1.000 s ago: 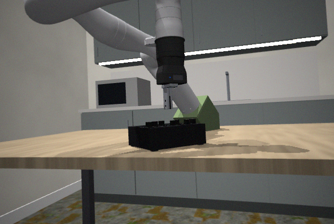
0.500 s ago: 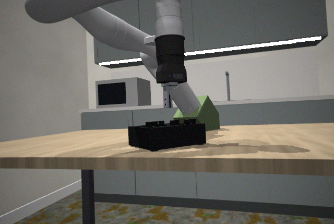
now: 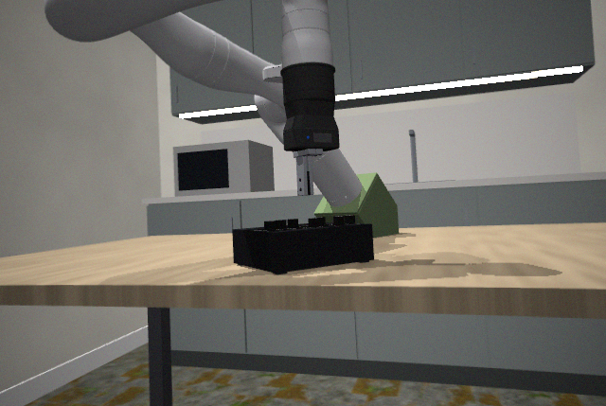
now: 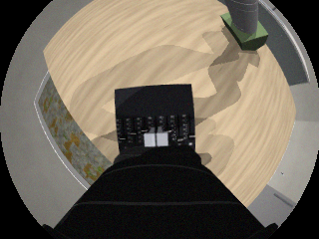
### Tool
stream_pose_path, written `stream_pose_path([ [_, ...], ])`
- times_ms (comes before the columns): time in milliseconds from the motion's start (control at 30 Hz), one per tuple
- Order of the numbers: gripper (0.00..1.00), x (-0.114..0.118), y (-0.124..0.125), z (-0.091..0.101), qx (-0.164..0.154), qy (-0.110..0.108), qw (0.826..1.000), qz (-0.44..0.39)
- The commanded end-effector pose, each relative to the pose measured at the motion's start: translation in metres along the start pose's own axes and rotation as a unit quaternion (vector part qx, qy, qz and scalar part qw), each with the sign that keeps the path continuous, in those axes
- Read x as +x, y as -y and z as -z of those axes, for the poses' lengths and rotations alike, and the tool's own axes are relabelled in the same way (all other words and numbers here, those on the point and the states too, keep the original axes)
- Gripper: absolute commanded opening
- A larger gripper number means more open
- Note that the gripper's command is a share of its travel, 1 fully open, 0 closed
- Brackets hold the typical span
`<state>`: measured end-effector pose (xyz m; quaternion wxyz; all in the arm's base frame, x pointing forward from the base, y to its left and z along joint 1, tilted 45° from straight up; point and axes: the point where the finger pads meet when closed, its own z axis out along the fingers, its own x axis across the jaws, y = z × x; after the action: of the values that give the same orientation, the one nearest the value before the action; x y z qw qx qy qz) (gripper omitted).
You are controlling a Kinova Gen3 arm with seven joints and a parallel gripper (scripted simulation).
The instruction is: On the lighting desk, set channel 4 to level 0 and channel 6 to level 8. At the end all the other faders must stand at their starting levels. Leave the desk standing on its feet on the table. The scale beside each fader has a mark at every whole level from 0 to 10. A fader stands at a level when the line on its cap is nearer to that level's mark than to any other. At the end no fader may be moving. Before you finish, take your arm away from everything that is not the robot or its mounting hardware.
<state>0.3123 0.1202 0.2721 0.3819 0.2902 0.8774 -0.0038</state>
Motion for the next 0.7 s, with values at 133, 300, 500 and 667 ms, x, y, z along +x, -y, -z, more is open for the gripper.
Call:
stream_pose_path([
  [133, 0.00, 0.0010, 0.0002, 0.0009, 0.000, 0.001, 1.000, -0.018],
  [300, 0.00, 0.0020, 0.0005, 0.0012, 0.000, 0.000, 0.999, -0.032],
  [500, 0.00, 0.0049, 0.0013, 0.0020, 0.000, 0.000, 0.998, -0.070],
  [667, 0.00, 0.0081, 0.0020, 0.0028, 0.001, 0.000, 0.994, -0.113],
])
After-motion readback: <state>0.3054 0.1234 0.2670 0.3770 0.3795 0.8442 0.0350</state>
